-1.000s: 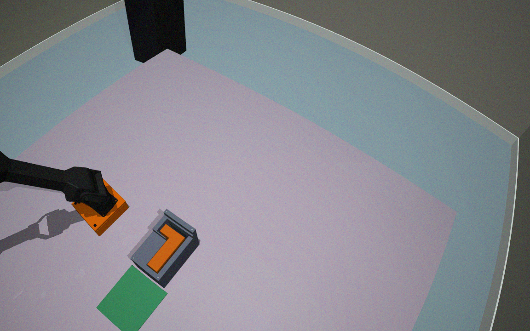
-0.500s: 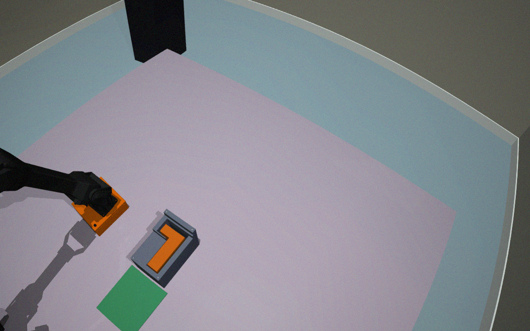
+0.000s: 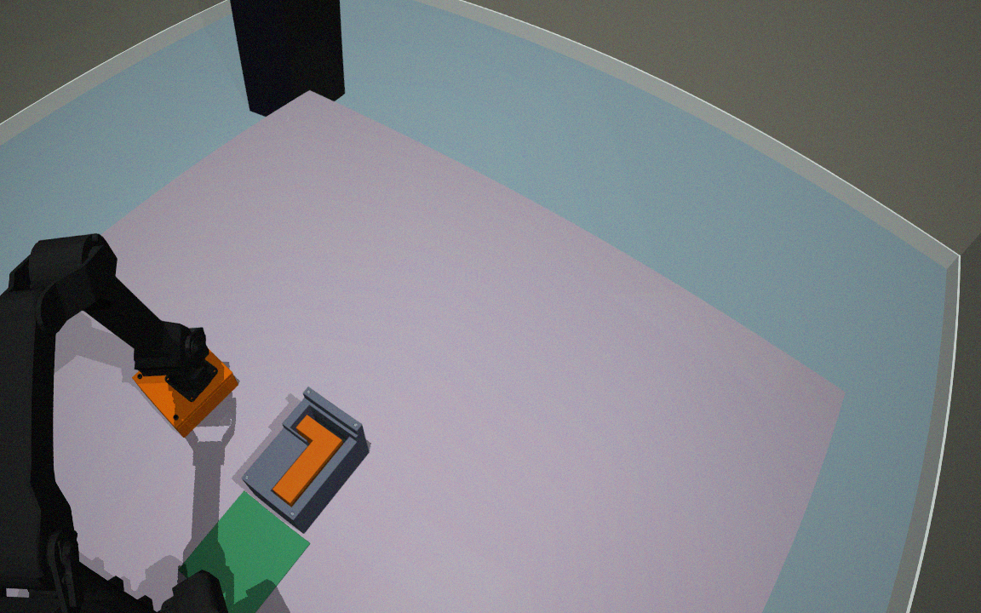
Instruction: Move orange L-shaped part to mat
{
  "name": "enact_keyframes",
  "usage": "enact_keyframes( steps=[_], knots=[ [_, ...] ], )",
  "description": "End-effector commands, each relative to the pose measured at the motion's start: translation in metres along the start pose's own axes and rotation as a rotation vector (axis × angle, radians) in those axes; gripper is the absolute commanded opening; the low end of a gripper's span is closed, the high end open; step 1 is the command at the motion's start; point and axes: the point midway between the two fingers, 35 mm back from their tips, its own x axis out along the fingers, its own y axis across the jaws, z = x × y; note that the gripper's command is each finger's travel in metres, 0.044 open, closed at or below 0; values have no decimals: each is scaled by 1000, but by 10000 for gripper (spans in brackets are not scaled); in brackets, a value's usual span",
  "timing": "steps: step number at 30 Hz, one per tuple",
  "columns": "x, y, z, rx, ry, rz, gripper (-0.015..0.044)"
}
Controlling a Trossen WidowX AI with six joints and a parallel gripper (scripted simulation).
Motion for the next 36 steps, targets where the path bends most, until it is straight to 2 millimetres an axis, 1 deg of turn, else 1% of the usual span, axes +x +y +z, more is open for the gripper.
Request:
enact_keyframes(
  steps=[1, 3, 6, 10, 14, 18, 21, 23, 28, 31, 35, 36],
  knots=[
    [5, 66, -13, -34, 93, 26, 180],
    [6, 102, -22, -66, 139, 37, 180],
    [4, 150, -42, -111, 206, 43, 180],
    [-4, 205, -75, -184, 285, 37, 180],
    [-16, 243, -111, -244, 341, 10, 180],
    [-31, 272, -150, -324, 392, -23, 180],
    [-43, 287, -181, -389, 419, -55, 180],
    [-49, 291, -193, -417, 427, -69, 180],
    [-48, 292, -195, -420, 428, -71, 180],
    [-31, 290, -201, -420, 428, -70, 180],
    [10, 283, -219, -420, 428, -71, 180],
    [16, 281, -222, -420, 428, -71, 180]
  ],
)
